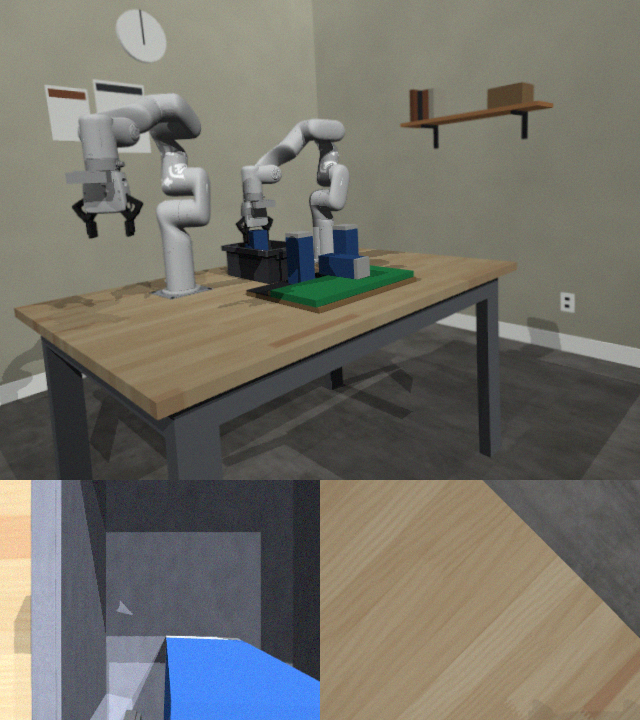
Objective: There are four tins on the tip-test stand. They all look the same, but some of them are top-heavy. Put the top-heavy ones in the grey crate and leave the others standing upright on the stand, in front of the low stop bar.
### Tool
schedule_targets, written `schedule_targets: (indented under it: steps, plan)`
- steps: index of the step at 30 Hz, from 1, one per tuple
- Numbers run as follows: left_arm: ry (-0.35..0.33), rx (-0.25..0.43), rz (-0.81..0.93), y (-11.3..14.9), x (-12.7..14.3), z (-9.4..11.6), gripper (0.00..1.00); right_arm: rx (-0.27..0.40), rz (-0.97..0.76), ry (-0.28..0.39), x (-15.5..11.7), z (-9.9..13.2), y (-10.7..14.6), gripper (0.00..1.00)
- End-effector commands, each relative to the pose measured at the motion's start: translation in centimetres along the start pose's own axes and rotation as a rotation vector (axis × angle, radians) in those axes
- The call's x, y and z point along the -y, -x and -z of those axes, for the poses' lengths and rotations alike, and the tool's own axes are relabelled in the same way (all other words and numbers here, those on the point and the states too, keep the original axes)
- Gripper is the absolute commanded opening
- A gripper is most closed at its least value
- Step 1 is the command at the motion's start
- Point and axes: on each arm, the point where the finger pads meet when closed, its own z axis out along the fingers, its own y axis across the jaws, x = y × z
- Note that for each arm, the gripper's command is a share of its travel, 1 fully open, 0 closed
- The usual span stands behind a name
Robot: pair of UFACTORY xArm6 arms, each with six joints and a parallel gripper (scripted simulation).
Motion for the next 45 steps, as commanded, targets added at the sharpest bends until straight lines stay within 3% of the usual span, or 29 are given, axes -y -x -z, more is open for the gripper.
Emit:
schedule_targets:
  steps: [1,45]
  plan:
    - [0.004,0.000,0.000,0.0,-0.1,0.2,1.00,-0.004,0.000,0.000,0.0,0.2,-0.1,1.00]
    - [0.005,0.000,-0.001,0.0,-0.1,15.6,1.00,-0.004,0.000,0.000,0.0,0.2,-0.1,1.00]
